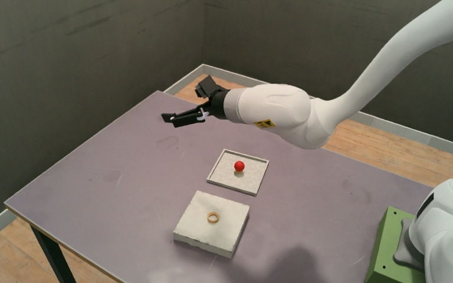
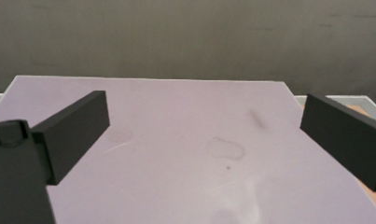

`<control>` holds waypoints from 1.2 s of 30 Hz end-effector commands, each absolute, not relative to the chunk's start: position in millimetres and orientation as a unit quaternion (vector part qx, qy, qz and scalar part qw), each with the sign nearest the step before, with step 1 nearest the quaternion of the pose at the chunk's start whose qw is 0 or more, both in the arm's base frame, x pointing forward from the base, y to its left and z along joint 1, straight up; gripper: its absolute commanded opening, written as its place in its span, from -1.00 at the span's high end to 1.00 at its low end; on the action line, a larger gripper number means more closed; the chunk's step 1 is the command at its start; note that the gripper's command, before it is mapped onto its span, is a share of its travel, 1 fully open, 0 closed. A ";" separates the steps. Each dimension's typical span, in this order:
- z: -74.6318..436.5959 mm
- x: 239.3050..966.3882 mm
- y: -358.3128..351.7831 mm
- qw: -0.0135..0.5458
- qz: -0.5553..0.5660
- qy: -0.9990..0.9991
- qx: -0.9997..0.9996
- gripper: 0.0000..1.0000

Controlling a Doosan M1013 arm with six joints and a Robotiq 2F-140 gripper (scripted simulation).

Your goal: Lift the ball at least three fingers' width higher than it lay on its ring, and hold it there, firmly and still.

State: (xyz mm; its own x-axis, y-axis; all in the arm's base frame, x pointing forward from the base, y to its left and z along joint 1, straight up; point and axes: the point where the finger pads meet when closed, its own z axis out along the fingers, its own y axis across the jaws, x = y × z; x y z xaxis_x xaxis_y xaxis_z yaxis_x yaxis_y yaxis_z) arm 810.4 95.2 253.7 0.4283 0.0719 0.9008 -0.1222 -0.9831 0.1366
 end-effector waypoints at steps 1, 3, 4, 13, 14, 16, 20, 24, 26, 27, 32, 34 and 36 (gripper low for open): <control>254.5 810.7 95.2 0.091 0.535 -0.015 0.840 -1.00; 254.5 810.7 95.2 0.091 0.535 -0.015 0.840 -1.00; 254.5 810.7 95.2 0.091 0.535 -0.015 0.840 -1.00; 254.5 810.7 95.2 0.091 0.535 -0.015 0.840 -1.00; 254.5 810.7 95.2 0.091 0.535 -0.015 0.840 -1.00; 254.5 810.7 95.2 0.091 0.535 -0.015 0.840 -1.00; 251.7 813.2 97.3 0.091 0.531 -0.001 0.843 -1.00; 232.0 825.5 108.2 0.095 0.502 0.087 0.855 -1.00; 224.4 828.6 111.0 0.097 0.490 0.119 0.858 -1.00; 219.1 830.2 112.6 0.098 0.482 0.141 0.860 -1.00; 196.6 833.4 115.8 0.101 0.445 0.226 0.860 -1.00; 196.6 833.4 115.8 0.101 0.445 0.226 0.860 -1.00; 179.7 832.4 114.7 0.103 0.416 0.287 0.857 -1.00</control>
State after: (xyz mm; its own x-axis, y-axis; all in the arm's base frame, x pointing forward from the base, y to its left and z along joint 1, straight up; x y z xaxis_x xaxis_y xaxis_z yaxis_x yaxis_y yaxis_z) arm 831.1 114.1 196.2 0.5017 0.4702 0.7261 0.2842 -0.8824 0.3750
